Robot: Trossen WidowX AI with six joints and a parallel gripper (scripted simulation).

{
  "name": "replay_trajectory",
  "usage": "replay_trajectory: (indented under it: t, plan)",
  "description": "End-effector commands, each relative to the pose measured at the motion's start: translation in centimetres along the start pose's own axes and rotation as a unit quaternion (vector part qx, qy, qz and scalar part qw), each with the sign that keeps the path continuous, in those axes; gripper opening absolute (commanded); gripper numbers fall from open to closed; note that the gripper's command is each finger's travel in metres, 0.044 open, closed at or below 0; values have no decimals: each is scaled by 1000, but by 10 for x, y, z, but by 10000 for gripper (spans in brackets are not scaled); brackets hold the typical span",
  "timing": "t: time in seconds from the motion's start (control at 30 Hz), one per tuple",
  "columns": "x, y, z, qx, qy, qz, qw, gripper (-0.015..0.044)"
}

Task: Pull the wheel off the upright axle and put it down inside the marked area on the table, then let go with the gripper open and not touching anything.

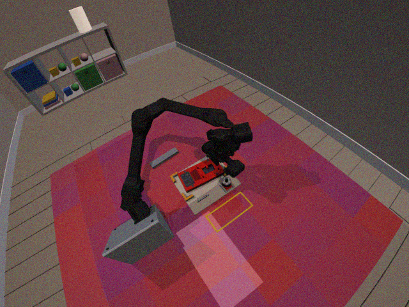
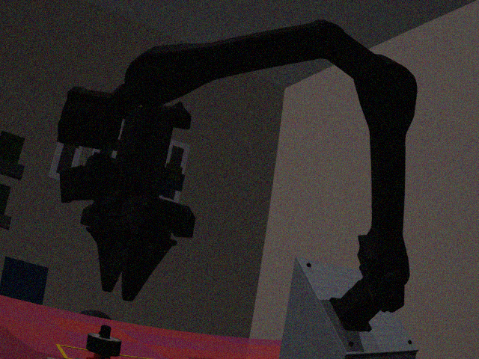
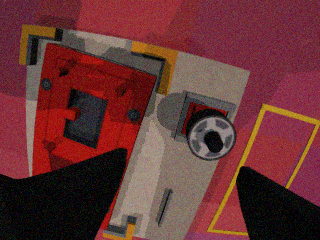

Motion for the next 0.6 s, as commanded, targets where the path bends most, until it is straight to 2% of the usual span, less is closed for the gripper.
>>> replay_trajectory:
  t: [0.0,0.4,0.57]
  plan:
    - [17,-31,-8,-15,-14,40,999,300]
    - [8,-29,-8,-15,-14,40,999,300]
    - [6,-29,8,-14,-14,40,999,300]
Point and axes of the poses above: the point midway between the two fingers, 35 mm back from their tips, its own z axis out along the fingers, its own y axis across the jaws, x = y × z, the point moved 1 cm from there along -z, back along the fingers, and after that the axes turned 4 degrees about -z, right-handed, at the moved point
